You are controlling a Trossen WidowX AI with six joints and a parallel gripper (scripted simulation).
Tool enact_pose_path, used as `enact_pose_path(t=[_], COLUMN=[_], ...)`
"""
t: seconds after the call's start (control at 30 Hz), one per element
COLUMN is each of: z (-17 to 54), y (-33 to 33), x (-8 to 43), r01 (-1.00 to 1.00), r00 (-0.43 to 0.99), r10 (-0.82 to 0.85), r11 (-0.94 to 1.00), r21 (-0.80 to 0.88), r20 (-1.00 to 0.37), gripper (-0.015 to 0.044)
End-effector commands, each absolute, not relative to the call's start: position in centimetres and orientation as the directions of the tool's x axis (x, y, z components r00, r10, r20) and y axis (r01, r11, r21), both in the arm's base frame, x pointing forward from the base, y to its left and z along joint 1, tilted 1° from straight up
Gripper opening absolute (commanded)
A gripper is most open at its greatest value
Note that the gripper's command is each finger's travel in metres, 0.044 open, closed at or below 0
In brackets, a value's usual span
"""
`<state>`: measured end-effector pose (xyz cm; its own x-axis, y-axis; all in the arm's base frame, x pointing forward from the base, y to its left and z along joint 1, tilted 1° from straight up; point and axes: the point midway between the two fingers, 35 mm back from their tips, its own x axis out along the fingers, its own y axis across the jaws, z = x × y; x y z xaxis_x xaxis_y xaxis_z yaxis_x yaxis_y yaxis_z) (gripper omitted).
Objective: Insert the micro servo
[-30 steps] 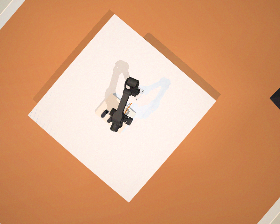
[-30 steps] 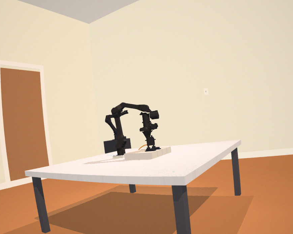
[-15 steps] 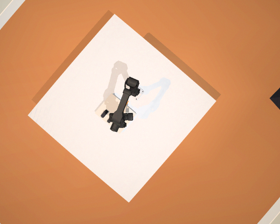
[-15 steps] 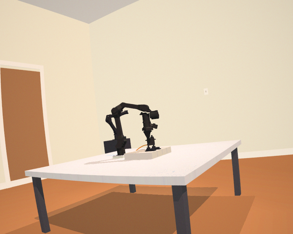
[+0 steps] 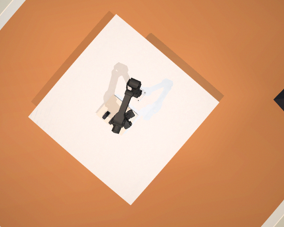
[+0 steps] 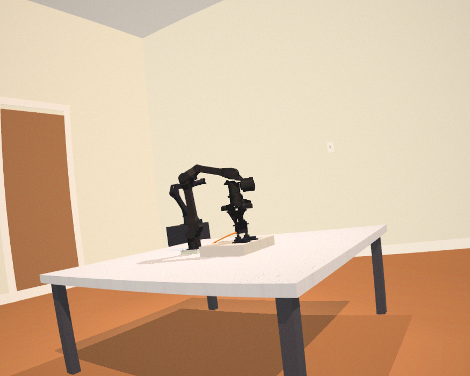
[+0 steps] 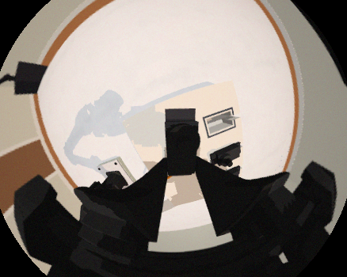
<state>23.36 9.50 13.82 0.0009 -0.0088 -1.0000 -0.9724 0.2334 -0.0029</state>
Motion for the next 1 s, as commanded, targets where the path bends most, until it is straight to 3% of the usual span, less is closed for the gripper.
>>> enact_pose_path(t=[0.0, 0.47, 0.97], z=[13.96, 13.95, 13.95], y=[9.59, 9.60, 9.60], x=[23.51, 23.51, 23.50], r01=[-0.995, -0.928, -0.621], r00=[0.007, 0.007, 0.007], r10=[-0.004, -0.004, -0.004], r11=[0.104, -0.372, -0.784], r21=[-0.007, -0.005, -0.001], r20=[-1.000, -1.000, -1.000], gripper=[0.0000, 0.0000, 0.0000])
